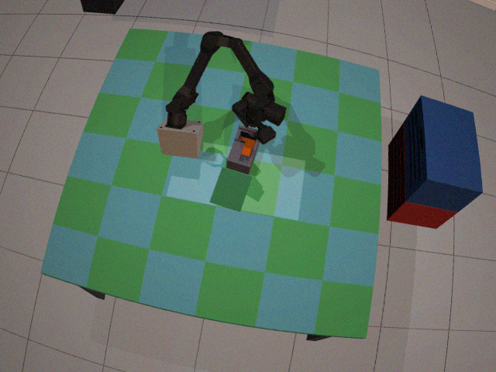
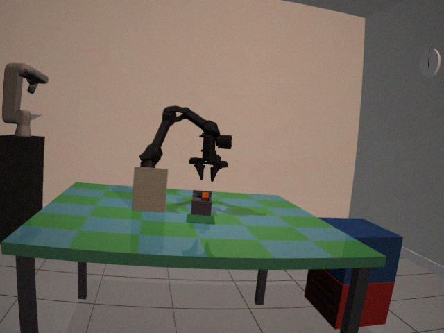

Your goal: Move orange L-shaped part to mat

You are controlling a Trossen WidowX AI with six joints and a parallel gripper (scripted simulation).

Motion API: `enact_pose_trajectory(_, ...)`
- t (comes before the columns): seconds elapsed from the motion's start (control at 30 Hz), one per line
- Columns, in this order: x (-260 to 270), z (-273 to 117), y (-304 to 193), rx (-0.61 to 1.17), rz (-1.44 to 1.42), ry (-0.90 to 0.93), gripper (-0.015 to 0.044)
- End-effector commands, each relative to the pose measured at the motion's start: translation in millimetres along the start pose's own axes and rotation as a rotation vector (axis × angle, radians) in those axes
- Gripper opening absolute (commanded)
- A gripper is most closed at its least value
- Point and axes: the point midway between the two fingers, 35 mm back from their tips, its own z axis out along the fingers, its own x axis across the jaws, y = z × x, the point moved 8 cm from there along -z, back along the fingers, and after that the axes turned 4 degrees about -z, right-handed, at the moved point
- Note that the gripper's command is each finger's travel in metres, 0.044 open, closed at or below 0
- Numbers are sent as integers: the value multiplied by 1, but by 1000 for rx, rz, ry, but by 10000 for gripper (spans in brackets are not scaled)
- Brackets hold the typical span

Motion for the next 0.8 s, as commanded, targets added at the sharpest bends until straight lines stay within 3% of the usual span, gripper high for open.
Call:
enact_pose_trajectory(0.0,-18,1,-27,10,-630,20,280)
enact_pose_trajectory(0.37,-18,1,-27,10,-630,20,280)
enact_pose_trajectory(0.77,-17,33,-28,9,-630,21,280)
